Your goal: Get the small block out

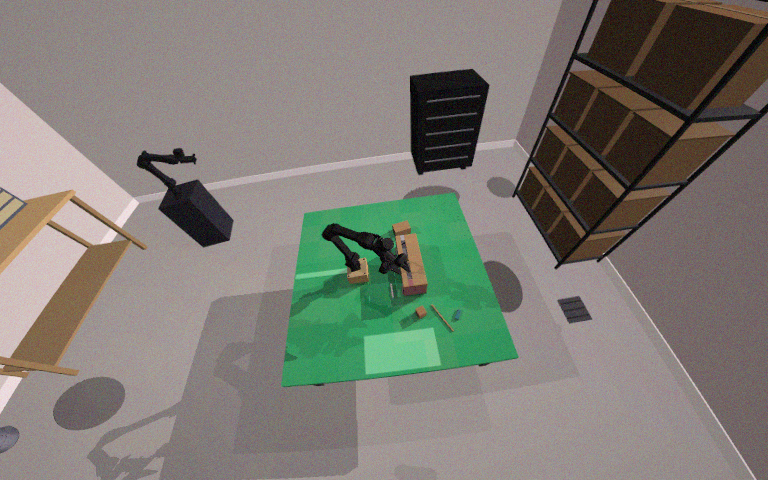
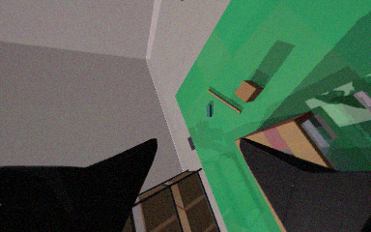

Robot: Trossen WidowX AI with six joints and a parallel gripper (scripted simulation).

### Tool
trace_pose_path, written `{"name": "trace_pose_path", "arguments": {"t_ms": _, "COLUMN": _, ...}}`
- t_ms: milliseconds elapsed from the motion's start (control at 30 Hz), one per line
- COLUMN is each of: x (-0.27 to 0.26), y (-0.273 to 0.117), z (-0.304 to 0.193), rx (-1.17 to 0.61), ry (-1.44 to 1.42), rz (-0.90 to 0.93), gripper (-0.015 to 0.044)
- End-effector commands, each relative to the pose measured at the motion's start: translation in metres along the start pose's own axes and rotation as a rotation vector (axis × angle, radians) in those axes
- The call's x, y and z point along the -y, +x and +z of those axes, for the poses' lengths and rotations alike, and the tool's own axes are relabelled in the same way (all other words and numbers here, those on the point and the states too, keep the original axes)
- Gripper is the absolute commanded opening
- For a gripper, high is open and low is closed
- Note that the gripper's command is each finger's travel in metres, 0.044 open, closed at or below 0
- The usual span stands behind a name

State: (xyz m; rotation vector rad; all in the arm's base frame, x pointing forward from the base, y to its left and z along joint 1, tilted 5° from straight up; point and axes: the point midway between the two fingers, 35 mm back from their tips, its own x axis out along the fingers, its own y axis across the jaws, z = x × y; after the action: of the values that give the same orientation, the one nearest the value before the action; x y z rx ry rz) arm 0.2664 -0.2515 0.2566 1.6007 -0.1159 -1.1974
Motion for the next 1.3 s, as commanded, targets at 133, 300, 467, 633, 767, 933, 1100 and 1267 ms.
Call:
{"name": "trace_pose_path", "arguments": {"t_ms": 133, "x": 0.086, "y": 0.039, "z": -0.072, "rx": -0.289, "ry": -0.260, "rz": -0.442, "gripper": 0.0400}}
{"name": "trace_pose_path", "arguments": {"t_ms": 300, "x": 0.150, "y": 0.037, "z": -0.114, "rx": -0.506, "ry": -0.397, "rz": -0.765, "gripper": 0.0400}}
{"name": "trace_pose_path", "arguments": {"t_ms": 467, "x": 0.189, "y": 0.024, "z": -0.136, "rx": -0.651, "ry": -0.459, "rz": -0.985, "gripper": 0.0400}}
{"name": "trace_pose_path", "arguments": {"t_ms": 633, "x": 0.189, "y": 0.024, "z": -0.136, "rx": -0.651, "ry": -0.459, "rz": -0.985, "gripper": 0.0400}}
{"name": "trace_pose_path", "arguments": {"t_ms": 767, "x": 0.192, "y": 0.027, "z": -0.136, "rx": -0.651, "ry": -0.459, "rz": -0.985, "gripper": 0.0400}}
{"name": "trace_pose_path", "arguments": {"t_ms": 933, "x": 0.198, "y": 0.032, "z": -0.137, "rx": -0.651, "ry": -0.459, "rz": -0.985, "gripper": 0.0400}}
{"name": "trace_pose_path", "arguments": {"t_ms": 1100, "x": 0.205, "y": 0.037, "z": -0.137, "rx": -0.651, "ry": -0.459, "rz": -0.985, "gripper": 0.0400}}
{"name": "trace_pose_path", "arguments": {"t_ms": 1267, "x": 0.211, "y": 0.042, "z": -0.137, "rx": -0.651, "ry": -0.459, "rz": -0.985, "gripper": 0.0400}}
